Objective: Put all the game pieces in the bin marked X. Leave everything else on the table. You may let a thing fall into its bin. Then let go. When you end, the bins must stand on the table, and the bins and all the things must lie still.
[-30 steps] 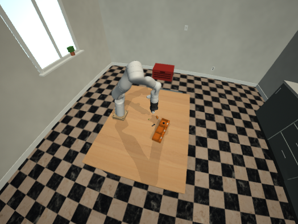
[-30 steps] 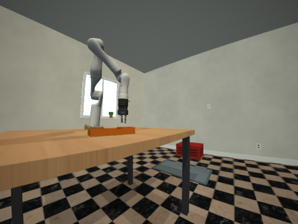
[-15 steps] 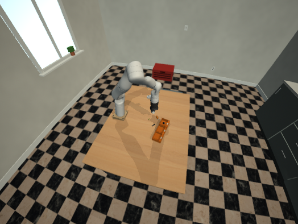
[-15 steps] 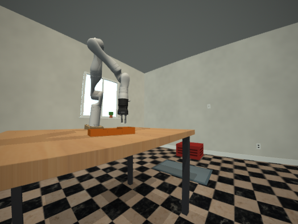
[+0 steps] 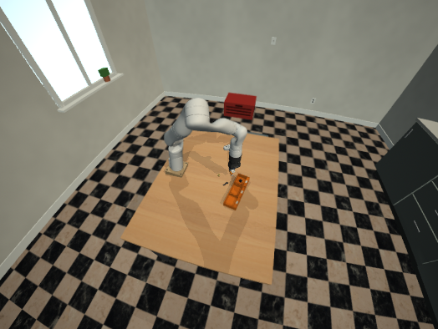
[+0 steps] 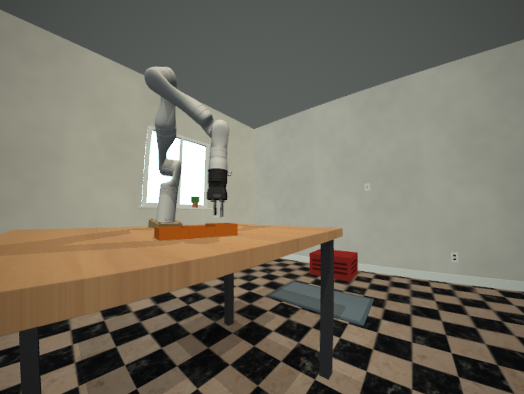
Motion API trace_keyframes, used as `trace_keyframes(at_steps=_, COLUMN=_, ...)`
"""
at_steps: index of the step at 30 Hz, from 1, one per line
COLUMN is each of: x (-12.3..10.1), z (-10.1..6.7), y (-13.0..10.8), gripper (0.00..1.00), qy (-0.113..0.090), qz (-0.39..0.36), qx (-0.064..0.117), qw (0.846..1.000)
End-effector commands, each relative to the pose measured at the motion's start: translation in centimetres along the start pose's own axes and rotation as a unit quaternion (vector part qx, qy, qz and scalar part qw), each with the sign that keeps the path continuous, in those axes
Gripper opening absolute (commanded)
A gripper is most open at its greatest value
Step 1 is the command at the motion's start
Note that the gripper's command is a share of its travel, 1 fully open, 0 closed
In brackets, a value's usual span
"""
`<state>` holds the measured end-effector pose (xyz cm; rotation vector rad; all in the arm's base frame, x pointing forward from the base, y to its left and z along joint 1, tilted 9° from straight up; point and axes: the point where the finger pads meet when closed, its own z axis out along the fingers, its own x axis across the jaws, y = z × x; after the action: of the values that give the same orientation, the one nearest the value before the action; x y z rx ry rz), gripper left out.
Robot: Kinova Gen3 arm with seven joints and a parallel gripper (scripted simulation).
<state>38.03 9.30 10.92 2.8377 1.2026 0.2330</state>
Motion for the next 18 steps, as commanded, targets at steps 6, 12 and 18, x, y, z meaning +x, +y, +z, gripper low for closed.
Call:
trace_keyframes(at_steps=6, x=1.2, z=0.2, y=3.6, gripper=0.49, qy=-0.001, qz=0.136, qx=0.007, qw=0.991)
trace_keyframes(at_steps=12, x=2.5, z=0.2, y=6.9, gripper=0.49, qy=-0.002, qz=0.274, qx=0.006, qw=0.962)
trace_keyframes(at_steps=18, x=2.9, z=0.2, y=8.0, gripper=0.49, qy=-0.001, qz=0.411, qx=0.007, qw=0.912)
